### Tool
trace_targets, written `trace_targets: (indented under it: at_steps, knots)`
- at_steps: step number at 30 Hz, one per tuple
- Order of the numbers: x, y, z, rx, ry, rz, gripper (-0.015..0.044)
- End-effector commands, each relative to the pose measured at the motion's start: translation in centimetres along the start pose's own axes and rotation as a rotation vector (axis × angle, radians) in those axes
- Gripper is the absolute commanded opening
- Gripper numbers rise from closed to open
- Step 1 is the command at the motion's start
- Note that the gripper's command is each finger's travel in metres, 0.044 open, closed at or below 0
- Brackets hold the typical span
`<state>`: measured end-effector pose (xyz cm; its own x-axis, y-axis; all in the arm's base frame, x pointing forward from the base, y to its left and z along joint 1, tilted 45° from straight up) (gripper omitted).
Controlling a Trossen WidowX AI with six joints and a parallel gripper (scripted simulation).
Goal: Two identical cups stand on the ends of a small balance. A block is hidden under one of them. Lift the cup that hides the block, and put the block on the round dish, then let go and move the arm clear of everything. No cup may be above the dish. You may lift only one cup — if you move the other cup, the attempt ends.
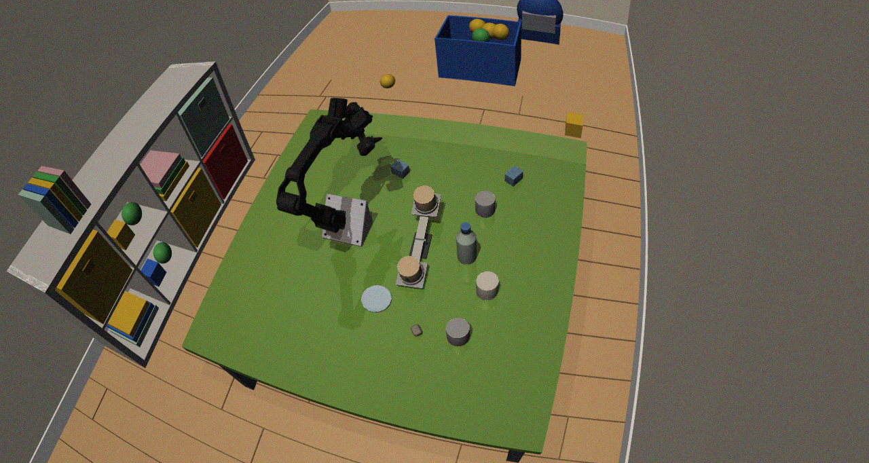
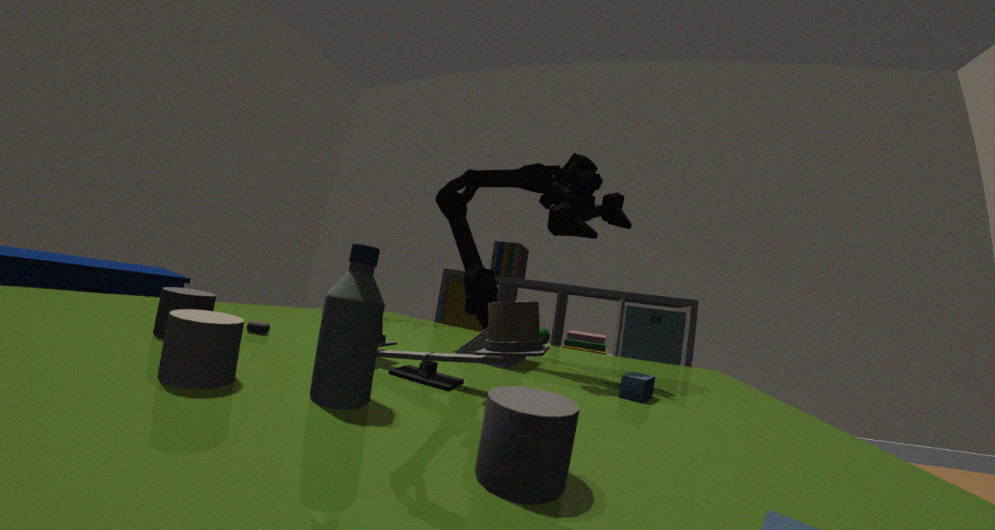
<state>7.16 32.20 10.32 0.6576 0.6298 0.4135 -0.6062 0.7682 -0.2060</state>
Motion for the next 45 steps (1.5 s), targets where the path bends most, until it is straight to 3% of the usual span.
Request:
trace_targets:
  at_steps: [1, 20, 28, 45]
  knots:
    - [-0.1, -3.3, 0.5, -0.13, 0.014, -0.032, 0.044]
    - [-2.0, -17.6, 6.2, -0.727, 0.065, -0.075, 0.044]
    - [-2.0, -18.2, 6.4, -0.748, 0.071, -0.095, 0.044]
    - [1.5, -24.3, 4.8, -0.849, 0.135, -0.659, 0.044]
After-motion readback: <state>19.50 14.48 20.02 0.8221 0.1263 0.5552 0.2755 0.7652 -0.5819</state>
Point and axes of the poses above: the point midway between the two fingers, 35 mm back from their tips, its own z axis back along the fingers, its own y axis across the jaws, x = y × z, the point moved 8 cm from there along z, back along the fingers, and after that the axes turned 5 degrees about z, right-handed, at the moved point
